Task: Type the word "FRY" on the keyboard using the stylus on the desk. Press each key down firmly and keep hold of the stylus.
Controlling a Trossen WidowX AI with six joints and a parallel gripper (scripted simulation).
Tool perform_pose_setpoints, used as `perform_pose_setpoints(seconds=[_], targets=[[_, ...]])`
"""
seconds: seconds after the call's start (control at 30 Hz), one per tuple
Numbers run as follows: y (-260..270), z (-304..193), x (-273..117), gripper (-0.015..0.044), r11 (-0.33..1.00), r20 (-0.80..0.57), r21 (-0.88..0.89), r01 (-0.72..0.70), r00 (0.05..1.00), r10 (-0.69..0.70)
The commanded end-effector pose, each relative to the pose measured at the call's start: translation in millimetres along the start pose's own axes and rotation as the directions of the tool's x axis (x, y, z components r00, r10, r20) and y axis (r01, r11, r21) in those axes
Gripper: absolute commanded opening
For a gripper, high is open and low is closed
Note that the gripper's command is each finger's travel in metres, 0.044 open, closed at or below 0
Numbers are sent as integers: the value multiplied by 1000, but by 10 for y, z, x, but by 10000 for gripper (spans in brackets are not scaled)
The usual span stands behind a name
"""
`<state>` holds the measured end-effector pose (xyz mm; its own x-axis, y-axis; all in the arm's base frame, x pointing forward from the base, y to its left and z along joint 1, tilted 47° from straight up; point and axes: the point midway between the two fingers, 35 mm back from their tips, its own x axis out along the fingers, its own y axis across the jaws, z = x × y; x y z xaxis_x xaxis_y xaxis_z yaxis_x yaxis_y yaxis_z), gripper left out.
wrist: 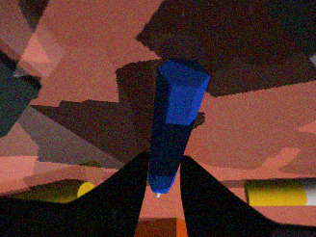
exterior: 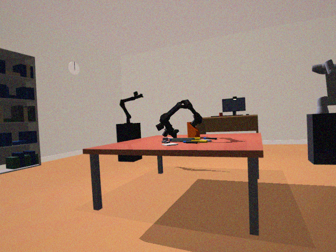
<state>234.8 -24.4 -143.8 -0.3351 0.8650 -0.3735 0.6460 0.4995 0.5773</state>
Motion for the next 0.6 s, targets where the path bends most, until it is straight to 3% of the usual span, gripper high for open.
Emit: perform_pose_setpoints(seconds=[0.0,0.57], targets=[[-2,1,-3,0,1000,1,-1,1,1000,-1],[-4,-248,-439,0,1000,2,1,2,1000,-2]])
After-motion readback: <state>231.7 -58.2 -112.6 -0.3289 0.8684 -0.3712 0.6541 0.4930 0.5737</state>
